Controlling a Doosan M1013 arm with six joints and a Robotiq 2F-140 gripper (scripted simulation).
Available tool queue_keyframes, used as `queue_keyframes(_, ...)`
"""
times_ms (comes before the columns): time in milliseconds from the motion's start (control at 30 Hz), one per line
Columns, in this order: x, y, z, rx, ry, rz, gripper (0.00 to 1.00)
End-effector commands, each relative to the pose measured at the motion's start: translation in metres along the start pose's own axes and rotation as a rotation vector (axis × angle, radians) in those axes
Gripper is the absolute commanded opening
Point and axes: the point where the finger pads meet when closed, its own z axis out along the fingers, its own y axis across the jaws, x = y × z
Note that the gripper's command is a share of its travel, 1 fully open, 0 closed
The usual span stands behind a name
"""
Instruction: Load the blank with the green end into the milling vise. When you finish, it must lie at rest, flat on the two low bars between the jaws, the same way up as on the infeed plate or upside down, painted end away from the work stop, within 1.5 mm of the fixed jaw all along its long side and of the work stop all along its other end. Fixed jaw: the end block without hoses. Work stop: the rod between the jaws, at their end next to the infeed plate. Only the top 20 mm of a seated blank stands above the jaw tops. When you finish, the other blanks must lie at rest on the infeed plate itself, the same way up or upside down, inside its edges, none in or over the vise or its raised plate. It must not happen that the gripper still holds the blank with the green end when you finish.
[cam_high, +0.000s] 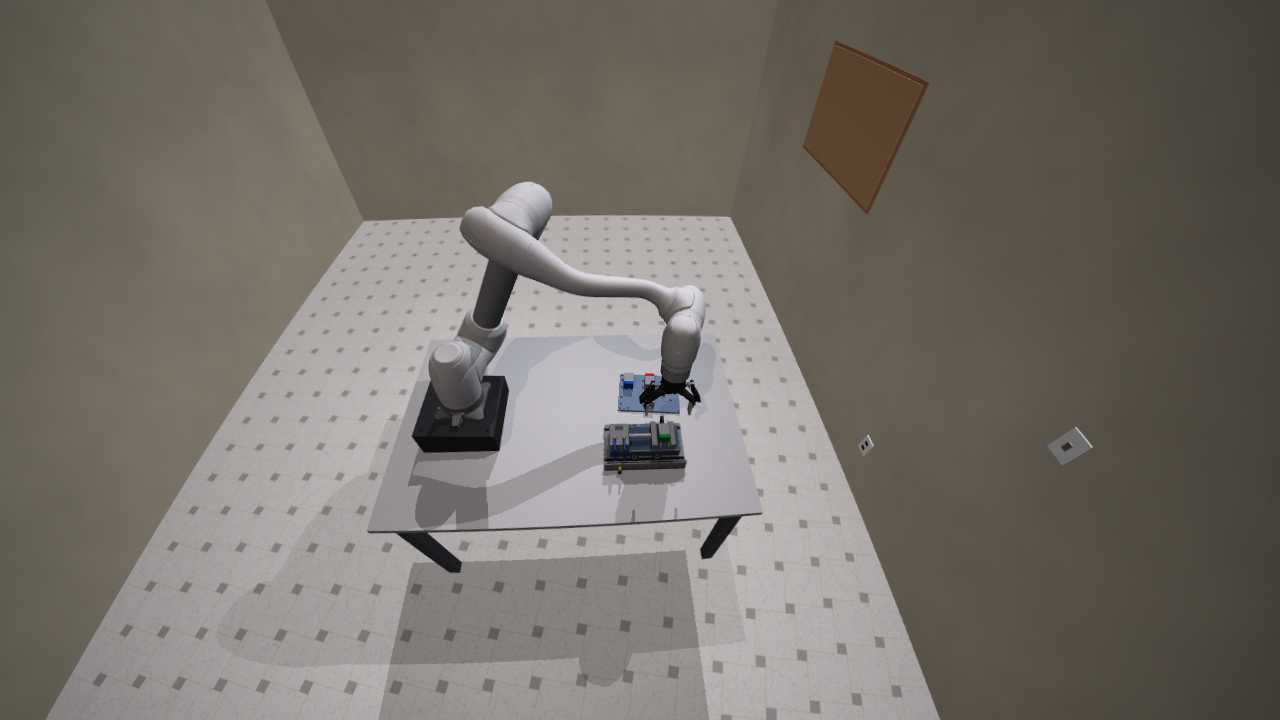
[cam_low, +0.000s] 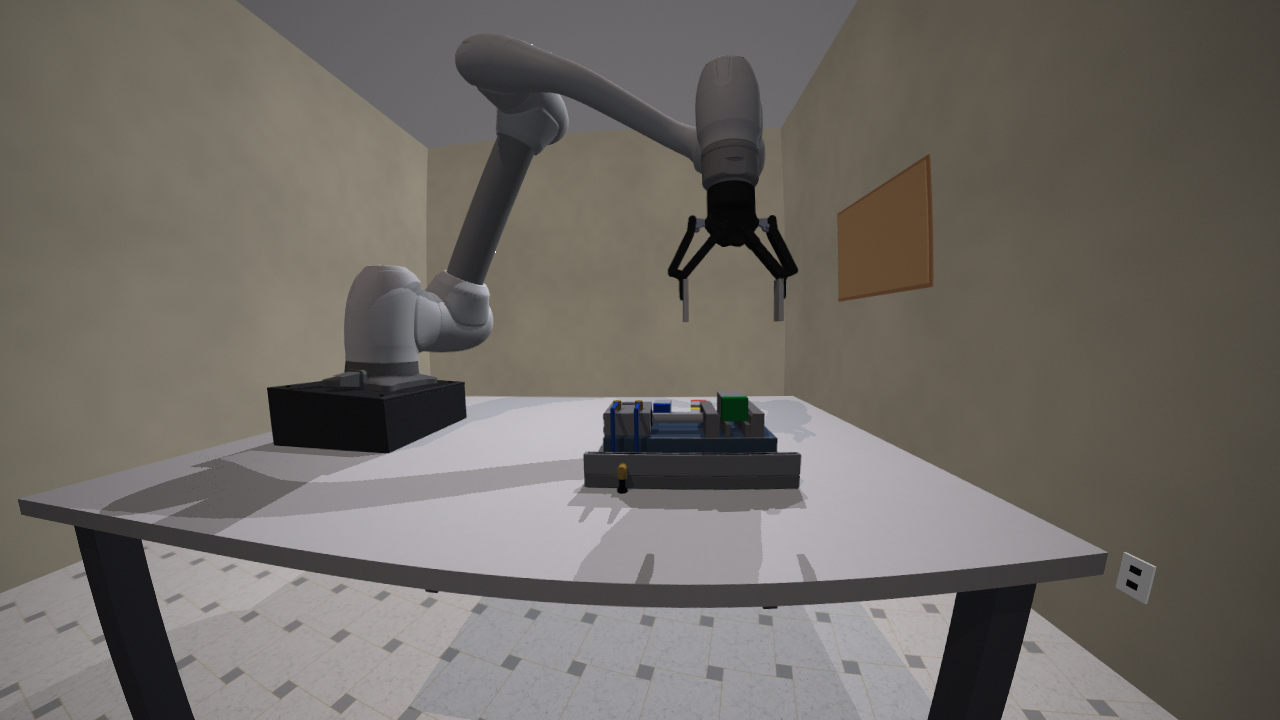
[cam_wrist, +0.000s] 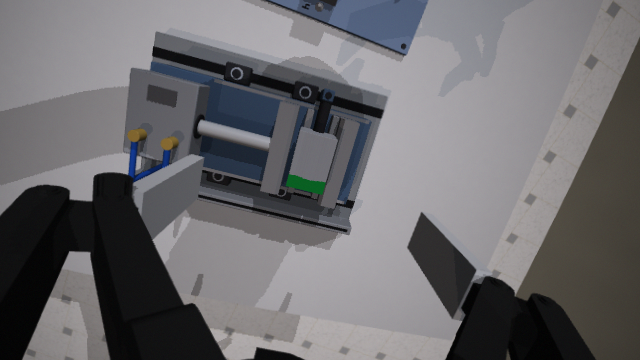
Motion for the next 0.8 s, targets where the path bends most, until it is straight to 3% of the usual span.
queue_keyframes(0,0.0,0.0,0.0005,0.0,0.0,0.0,1.0)
queue_keyframes(767,0.0,0.0,0.0062,0.0,0.0,0.0,1.0)
